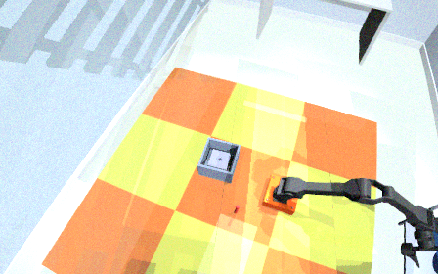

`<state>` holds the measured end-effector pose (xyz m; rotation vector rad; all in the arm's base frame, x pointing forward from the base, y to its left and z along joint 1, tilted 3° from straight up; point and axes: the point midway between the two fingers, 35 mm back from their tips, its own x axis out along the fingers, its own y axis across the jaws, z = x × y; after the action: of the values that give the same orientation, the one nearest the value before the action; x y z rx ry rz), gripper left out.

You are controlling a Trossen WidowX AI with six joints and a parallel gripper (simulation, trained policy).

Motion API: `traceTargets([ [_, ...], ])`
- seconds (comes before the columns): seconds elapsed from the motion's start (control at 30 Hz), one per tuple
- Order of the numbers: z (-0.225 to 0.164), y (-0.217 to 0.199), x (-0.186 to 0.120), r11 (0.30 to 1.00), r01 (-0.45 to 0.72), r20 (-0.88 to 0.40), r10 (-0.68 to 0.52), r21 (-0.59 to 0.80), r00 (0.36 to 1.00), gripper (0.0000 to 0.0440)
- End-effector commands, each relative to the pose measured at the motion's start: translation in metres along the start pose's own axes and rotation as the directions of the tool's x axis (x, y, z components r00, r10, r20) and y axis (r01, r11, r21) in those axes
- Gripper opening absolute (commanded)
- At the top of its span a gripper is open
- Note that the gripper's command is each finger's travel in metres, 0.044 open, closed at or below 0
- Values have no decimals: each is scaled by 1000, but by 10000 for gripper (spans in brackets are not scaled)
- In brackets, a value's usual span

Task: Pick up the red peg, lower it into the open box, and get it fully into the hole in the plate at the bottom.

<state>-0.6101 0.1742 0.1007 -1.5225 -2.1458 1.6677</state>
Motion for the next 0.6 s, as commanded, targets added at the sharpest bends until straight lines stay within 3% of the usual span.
traceTargets([
  [0.0,-9,-4,1,999,7,-3,-7,32,1000,412],
  [0.13,-49,-13,10,986,21,-23,-18,168,1000,440],
  [0.27,-95,-14,20,954,19,-45,-5,301,999,440],
  [0.57,-208,1,33,818,18,-103,51,574,993,440],
])
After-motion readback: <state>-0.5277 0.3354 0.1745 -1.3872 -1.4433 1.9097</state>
